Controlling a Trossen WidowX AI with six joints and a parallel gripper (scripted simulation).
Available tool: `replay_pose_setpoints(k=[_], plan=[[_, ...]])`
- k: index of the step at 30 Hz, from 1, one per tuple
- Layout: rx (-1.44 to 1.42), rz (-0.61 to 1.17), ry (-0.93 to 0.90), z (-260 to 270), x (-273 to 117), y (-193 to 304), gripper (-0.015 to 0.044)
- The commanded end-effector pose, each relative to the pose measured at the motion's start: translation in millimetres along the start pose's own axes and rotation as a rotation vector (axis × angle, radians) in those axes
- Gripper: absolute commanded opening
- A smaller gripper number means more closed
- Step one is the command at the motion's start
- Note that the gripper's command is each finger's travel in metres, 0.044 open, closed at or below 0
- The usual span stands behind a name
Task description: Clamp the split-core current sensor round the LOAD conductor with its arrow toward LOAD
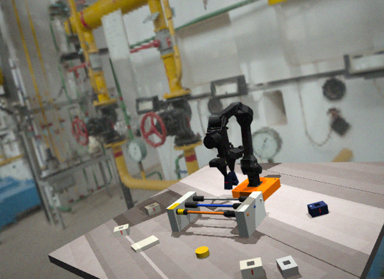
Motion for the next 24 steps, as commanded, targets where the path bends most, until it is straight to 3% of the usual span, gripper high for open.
replay_pose_setpoints(k=[1,24], plan=[[-0.012,-0.006,-0.002,-17.7,-5.0,-6.7,0.0000],[-0.051,-0.008,0.006,-107.7,-7.5,-37.1,0.0000]])
Point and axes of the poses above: the point midway between the two fingers, 35 mm back from their tips, its own x axis out along the fingers, its own z axis across the jaws, y = z × x, the point moved 4 cm from there along -x, back along the fingers, and after that the axes turned 14 degrees about x, right-handed, at the moved point
